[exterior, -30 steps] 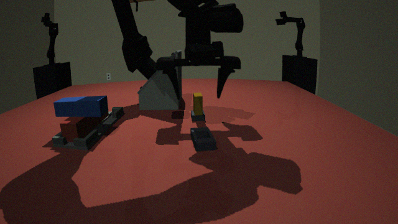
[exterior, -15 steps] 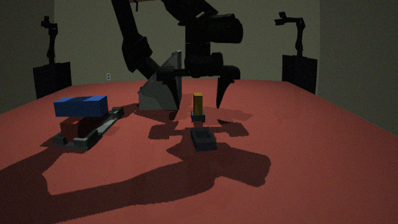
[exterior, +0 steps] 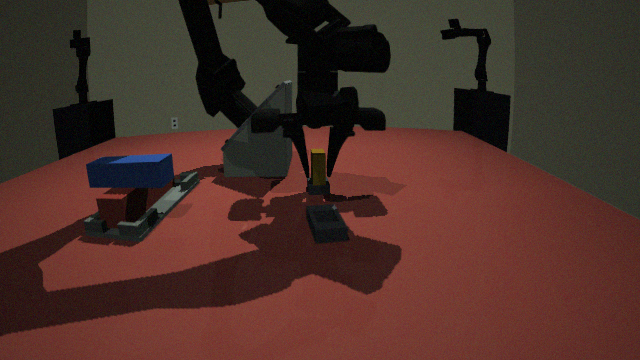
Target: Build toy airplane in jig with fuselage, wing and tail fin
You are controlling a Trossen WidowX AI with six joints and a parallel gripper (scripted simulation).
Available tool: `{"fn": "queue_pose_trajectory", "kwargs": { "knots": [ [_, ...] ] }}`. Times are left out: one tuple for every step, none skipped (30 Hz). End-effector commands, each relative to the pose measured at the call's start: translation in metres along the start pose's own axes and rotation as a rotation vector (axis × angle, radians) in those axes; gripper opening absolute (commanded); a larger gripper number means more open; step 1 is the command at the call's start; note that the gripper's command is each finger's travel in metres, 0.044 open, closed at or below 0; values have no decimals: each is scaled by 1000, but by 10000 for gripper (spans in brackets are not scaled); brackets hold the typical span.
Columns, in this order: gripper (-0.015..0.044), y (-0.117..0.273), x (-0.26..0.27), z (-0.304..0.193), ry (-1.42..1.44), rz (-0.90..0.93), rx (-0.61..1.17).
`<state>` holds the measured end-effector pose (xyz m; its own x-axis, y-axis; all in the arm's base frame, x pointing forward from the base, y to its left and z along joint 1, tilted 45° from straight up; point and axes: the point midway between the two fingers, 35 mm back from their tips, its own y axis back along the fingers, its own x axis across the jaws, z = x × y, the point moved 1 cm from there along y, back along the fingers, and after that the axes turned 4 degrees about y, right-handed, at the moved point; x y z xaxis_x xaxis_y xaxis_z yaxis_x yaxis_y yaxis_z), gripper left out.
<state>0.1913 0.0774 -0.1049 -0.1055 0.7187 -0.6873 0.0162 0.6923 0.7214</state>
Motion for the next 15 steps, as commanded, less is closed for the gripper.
{"fn": "queue_pose_trajectory", "kwargs": {
  "knots": [
    [40, 0, 0, 0, 3, -2, -4],
    [33, 0, 0, 0, 3, -2, -4],
    [26, 0, 0, 0, 3, -2, -4],
    [20, 0, 0, 0, 3, -2, -4],
    [13, 0, 0, 0, 3, -2, -4],
    [6, 0, 0, 0, 3, -2, -4],
    [0, 0, 0, 0, 3, -2, -4],
    [0, 0, 0, 0, 3, -2, -3],
    [0, 1, 0, 0, 4, -2, -3],
    [0, 1, 0, 0, 5, -2, -2],
    [0, 3, 0, 0, 6, -2, -1],
    [0, 5, 1, 0, 8, -3, 1],
    [0, 6, 1, 0, 10, -3, 2],
    [0, 8, 1, 0, 11, -3, 3],
    [0, 10, 2, 1, 11, -3, 3]
  ]
}}
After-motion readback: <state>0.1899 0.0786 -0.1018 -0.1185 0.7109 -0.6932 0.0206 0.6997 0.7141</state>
